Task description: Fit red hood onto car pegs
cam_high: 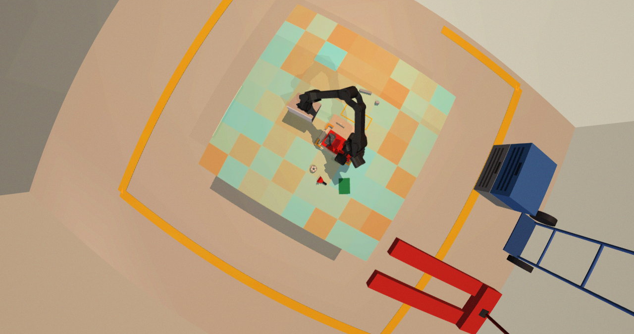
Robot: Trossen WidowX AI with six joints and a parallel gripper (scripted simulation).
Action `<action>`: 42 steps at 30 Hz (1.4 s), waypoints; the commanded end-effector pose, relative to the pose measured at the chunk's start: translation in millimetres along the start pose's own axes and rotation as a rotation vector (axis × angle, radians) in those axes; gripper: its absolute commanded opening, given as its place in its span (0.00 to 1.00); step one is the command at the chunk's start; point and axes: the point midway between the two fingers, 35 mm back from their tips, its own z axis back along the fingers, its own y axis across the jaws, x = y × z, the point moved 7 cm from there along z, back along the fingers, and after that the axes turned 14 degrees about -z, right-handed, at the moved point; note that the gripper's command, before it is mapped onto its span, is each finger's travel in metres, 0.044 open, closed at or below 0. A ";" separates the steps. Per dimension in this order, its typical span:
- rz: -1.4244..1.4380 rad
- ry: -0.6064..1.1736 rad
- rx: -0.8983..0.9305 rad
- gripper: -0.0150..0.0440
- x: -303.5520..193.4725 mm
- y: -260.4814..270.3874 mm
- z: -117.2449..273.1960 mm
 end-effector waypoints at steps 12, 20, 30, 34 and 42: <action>-0.005 -0.002 0.004 0.25 0.4 0.1 -7.4; -0.005 -0.002 0.004 0.25 0.5 0.2 -11.4; -0.005 -0.001 0.004 0.25 0.4 0.5 -15.7; 0.000 0.000 0.001 0.25 0.3 0.5 -14.4; 0.000 0.001 0.001 0.57 0.3 0.5 -15.0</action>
